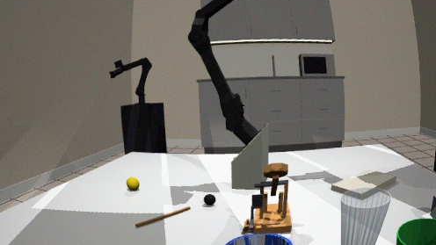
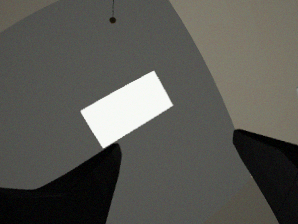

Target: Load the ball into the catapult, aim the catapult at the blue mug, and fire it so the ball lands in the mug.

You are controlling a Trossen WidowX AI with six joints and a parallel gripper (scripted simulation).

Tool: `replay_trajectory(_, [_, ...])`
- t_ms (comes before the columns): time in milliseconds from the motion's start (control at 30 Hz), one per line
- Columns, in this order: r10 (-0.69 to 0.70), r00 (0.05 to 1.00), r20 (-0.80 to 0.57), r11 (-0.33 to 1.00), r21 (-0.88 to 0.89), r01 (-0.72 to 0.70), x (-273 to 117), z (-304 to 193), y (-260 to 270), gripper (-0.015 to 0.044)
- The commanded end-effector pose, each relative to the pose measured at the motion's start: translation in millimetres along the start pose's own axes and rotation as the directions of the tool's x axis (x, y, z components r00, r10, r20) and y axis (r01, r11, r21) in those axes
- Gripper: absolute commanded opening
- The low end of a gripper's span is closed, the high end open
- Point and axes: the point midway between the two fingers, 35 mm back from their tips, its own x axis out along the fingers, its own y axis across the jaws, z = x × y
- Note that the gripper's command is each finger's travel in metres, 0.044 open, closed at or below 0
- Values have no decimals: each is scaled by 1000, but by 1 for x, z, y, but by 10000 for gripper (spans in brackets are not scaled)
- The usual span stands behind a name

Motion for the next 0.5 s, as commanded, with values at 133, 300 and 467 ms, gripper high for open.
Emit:
replay_trajectory(133, [-37,999,-33,998,-51,36,2,-10,-19,440])
replay_trajectory(300, [-136,985,-103,978,-173,117,4,-29,-67,440])
replay_trajectory(467, [-198,970,-144,951,-267,154,5,-40,-104,440])
